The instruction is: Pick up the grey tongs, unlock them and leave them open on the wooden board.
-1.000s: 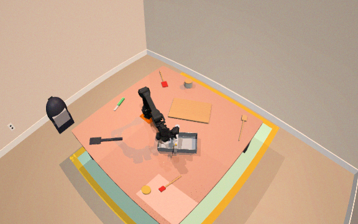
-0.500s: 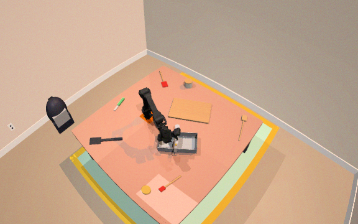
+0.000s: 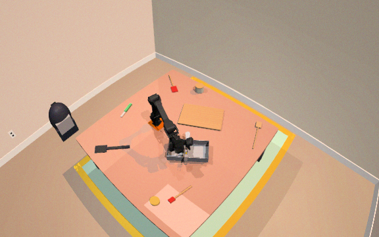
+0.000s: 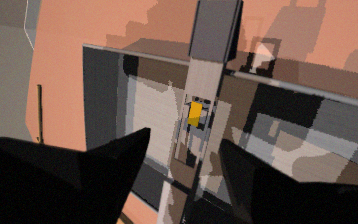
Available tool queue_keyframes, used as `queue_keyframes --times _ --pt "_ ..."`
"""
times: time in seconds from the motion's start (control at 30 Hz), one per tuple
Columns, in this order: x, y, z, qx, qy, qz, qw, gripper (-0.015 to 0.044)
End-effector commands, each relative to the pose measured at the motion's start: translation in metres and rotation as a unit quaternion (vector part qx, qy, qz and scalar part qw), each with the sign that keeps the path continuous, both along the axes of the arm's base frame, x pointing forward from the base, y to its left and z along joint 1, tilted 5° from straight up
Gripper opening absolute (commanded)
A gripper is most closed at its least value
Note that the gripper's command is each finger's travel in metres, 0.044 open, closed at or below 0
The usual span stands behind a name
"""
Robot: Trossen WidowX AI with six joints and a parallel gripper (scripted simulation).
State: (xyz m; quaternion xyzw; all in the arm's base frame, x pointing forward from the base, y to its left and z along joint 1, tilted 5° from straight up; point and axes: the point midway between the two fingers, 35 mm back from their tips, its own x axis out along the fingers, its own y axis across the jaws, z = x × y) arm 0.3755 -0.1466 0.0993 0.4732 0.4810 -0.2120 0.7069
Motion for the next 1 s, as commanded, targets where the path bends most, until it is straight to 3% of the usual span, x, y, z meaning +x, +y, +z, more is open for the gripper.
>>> queue_keyframes --times 0.0,0.77,0.97 --pt "0.002 0.002 -0.009 0.001 0.006 -0.002 1.0 0.026" --pt "0.014 0.009 -0.038 0.001 0.005 -0.002 1.0 0.026" --pt "0.014 0.009 -0.034 0.001 0.001 0.001 1.0 0.0122"
